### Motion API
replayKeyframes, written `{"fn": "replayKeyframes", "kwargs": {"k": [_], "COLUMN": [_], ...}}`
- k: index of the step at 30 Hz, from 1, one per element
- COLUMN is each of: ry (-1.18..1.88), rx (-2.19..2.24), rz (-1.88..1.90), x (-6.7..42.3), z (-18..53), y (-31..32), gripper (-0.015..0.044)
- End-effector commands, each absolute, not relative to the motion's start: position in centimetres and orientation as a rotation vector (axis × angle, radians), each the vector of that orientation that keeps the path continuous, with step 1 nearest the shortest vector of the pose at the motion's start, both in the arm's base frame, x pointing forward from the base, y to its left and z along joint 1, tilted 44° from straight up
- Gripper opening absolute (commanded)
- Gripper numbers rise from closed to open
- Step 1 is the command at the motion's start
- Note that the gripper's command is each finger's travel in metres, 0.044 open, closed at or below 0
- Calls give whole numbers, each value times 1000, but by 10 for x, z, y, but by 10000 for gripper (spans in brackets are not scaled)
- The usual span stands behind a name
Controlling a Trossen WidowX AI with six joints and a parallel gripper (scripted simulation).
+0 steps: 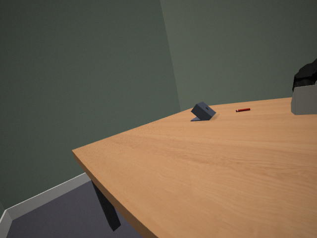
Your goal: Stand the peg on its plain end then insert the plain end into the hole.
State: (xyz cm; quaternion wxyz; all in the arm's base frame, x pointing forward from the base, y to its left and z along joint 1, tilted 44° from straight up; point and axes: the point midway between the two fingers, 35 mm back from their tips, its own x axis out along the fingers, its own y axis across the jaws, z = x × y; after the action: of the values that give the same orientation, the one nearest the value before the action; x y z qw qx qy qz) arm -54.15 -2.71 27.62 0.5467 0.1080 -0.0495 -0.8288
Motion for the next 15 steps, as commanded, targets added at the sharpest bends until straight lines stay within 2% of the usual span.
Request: {"fn": "replayKeyframes", "kwargs": {"k": [1,6,15], "ry": [-115,-80,-158], "rx": [257,284,425], "rz": [-1968,-2073,-2326], "x": [-542,-546,-537], "z": [276,267,253], "y": [-26,1,97], "gripper": [426,440,440]}}
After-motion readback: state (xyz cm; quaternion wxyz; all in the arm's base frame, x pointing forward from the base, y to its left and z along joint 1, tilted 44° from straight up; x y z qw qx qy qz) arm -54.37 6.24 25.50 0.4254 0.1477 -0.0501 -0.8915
